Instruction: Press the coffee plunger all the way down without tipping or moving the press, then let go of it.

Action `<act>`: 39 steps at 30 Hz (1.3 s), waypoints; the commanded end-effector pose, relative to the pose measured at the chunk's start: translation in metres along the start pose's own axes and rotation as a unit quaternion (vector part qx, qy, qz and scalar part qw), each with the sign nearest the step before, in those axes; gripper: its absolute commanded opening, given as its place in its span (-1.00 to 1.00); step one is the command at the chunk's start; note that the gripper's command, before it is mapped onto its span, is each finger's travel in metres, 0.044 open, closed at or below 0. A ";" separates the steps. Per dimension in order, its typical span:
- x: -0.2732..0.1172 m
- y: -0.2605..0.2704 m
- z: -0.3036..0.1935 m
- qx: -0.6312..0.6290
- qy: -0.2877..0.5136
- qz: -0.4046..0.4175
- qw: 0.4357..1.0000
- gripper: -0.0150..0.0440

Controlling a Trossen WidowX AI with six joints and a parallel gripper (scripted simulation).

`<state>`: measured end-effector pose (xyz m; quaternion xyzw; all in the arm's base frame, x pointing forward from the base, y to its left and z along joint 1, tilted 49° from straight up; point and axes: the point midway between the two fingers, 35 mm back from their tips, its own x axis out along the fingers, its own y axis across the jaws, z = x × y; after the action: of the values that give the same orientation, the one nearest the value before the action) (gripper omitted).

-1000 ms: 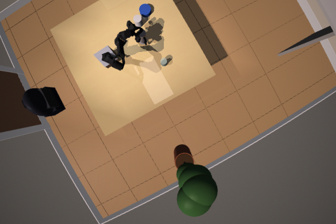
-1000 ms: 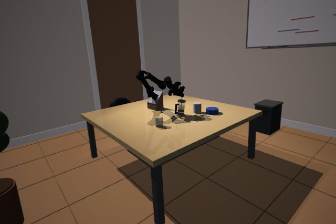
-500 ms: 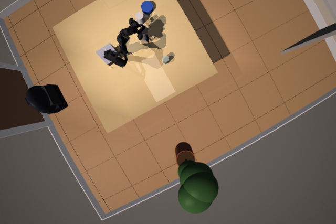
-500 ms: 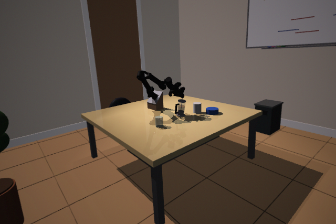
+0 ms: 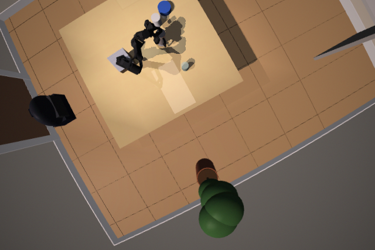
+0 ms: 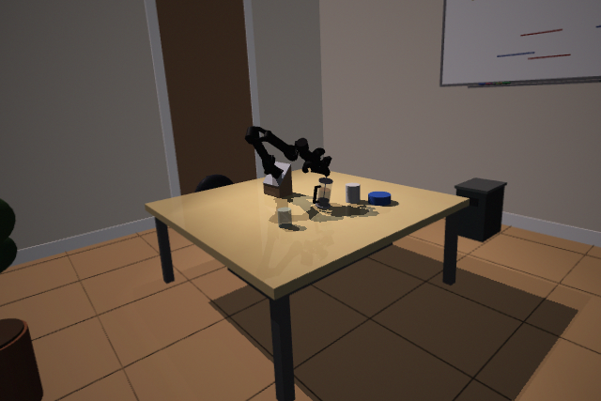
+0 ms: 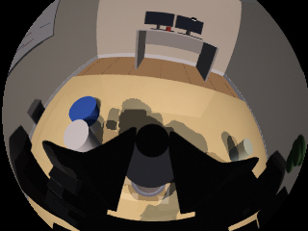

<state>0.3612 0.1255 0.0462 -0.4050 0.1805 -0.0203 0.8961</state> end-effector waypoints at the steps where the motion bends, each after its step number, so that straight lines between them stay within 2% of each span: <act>1: 0.004 0.000 -0.008 -0.009 0.015 -0.003 1.000 -0.07; 39: 0.009 0.001 -0.005 -0.009 0.014 -0.003 1.000 -0.07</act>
<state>0.3670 0.1258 0.0444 -0.4077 0.1838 -0.0236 0.8941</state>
